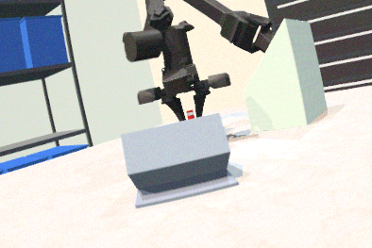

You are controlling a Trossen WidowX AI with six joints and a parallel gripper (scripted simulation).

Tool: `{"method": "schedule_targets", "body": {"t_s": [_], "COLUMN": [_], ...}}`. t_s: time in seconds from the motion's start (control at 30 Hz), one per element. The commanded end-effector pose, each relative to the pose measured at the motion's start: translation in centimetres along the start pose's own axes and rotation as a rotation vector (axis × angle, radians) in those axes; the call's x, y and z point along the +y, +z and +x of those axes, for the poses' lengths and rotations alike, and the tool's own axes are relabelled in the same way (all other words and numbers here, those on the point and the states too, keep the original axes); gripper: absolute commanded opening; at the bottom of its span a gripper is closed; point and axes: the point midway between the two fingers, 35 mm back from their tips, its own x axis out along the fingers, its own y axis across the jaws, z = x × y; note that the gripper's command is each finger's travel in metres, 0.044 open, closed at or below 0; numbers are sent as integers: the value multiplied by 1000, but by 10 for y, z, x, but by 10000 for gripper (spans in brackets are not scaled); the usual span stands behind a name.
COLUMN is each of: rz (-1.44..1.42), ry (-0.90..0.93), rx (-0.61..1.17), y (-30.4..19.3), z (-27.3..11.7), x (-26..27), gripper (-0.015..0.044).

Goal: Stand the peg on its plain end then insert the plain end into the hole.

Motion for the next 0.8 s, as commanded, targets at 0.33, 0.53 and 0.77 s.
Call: {"method": "schedule_targets", "body": {"t_s": [0.33, 0.53, 0.77], "rz": [4, 3, 1], "ry": [3, 9, 12], "rx": [-2, -5, -7], "y": [1, 4, 6], "z": [-6, -26, -51], "x": [0, 1, 2], "gripper": [0, 0, 0]}}
